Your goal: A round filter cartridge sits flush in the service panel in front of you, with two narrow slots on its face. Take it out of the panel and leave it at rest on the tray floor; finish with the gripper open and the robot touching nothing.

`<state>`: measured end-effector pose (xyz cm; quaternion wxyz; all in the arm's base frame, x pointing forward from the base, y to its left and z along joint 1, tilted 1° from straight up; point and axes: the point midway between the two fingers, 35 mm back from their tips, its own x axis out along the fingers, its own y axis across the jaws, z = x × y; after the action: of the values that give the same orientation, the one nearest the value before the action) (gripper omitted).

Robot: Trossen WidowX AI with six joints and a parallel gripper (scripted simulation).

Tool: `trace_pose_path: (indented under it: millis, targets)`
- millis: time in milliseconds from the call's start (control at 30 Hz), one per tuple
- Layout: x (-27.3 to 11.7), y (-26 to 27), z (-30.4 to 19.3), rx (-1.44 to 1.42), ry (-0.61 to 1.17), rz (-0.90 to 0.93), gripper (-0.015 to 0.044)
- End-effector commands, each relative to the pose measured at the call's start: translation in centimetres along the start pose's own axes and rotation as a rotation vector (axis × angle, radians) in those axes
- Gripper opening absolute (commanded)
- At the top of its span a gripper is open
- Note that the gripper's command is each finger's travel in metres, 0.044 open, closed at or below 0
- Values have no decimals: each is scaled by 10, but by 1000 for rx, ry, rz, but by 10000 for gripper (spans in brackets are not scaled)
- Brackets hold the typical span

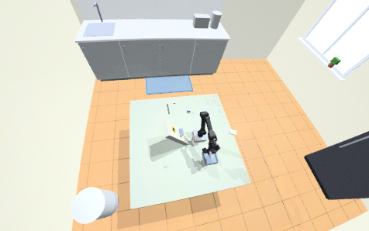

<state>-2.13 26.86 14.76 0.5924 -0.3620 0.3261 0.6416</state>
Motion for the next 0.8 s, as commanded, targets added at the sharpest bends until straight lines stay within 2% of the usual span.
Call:
trace_pose_path:
  millis: [0,267,767]
  targets:
    - [10,18,-8,-56,-11,31,0]
    - [22,33,-19,-106,-11,60,0]
    - [80,33,-51,-106,-11,60,0]
